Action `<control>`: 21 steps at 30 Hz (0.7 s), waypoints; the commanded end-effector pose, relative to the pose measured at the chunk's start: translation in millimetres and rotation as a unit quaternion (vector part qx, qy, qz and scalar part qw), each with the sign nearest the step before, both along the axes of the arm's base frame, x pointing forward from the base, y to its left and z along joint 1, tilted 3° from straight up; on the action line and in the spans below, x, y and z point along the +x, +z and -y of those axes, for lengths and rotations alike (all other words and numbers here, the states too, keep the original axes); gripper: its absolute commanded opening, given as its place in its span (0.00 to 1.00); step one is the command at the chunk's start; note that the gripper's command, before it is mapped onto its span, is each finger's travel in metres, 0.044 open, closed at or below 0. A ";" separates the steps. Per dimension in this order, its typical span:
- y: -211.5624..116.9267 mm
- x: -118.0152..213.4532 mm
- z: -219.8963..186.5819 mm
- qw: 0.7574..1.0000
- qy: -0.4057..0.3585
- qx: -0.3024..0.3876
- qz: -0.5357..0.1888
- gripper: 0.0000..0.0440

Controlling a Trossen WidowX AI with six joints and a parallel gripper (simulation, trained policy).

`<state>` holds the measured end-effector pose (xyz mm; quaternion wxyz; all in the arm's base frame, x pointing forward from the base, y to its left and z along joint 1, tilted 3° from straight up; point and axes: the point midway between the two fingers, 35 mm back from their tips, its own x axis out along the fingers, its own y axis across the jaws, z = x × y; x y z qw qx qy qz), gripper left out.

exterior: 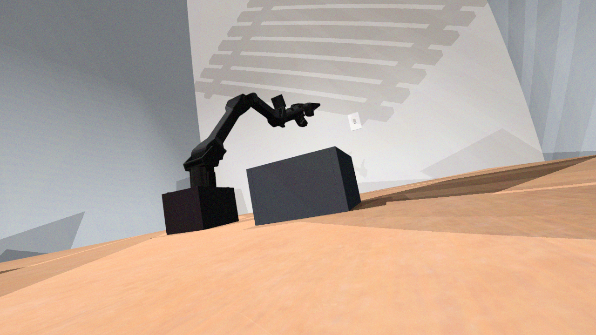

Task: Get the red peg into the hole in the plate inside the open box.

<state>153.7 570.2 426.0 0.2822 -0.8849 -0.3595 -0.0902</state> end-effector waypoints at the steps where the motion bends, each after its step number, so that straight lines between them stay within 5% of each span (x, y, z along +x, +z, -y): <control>1: 3.6 3.3 2.7 1.000 0.004 0.013 -0.007 0.94; 11: 4.7 57.8 25.9 0.982 0.051 0.131 -0.123 1.00; 21: -10.5 111.1 53.5 0.935 0.085 0.236 -0.253 1.00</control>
